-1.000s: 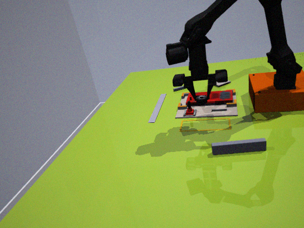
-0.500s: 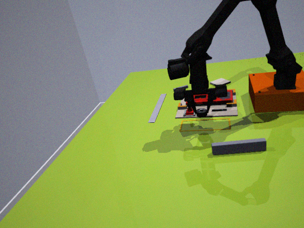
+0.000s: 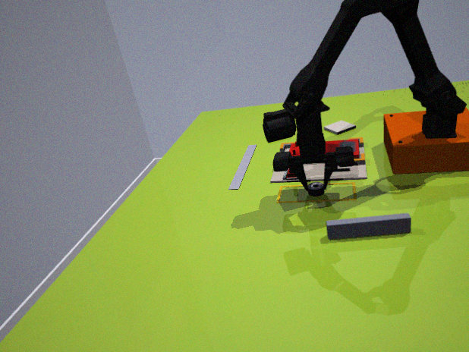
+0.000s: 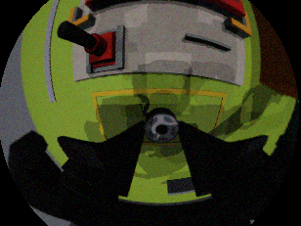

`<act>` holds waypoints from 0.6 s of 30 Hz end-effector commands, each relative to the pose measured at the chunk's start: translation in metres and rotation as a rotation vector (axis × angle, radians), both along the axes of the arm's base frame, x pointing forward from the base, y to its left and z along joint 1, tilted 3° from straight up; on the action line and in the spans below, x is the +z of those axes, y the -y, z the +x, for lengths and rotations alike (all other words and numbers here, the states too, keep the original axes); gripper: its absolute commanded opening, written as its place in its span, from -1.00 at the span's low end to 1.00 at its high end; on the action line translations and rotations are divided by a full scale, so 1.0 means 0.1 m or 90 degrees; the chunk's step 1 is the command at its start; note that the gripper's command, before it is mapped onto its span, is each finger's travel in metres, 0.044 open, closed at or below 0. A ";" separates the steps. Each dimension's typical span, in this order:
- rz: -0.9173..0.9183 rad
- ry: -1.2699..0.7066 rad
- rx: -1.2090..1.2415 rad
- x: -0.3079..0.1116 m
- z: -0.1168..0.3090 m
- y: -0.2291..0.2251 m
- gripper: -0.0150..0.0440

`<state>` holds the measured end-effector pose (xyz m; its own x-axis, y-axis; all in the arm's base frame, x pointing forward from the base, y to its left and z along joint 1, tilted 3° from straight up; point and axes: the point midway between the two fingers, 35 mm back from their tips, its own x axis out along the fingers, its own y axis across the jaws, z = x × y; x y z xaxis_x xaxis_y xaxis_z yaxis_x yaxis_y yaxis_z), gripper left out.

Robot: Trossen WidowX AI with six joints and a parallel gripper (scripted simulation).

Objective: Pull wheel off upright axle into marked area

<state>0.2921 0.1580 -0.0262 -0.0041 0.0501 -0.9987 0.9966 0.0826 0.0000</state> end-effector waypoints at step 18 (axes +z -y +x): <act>0.004 0.007 -0.005 0.66 -0.12 0.11 0.88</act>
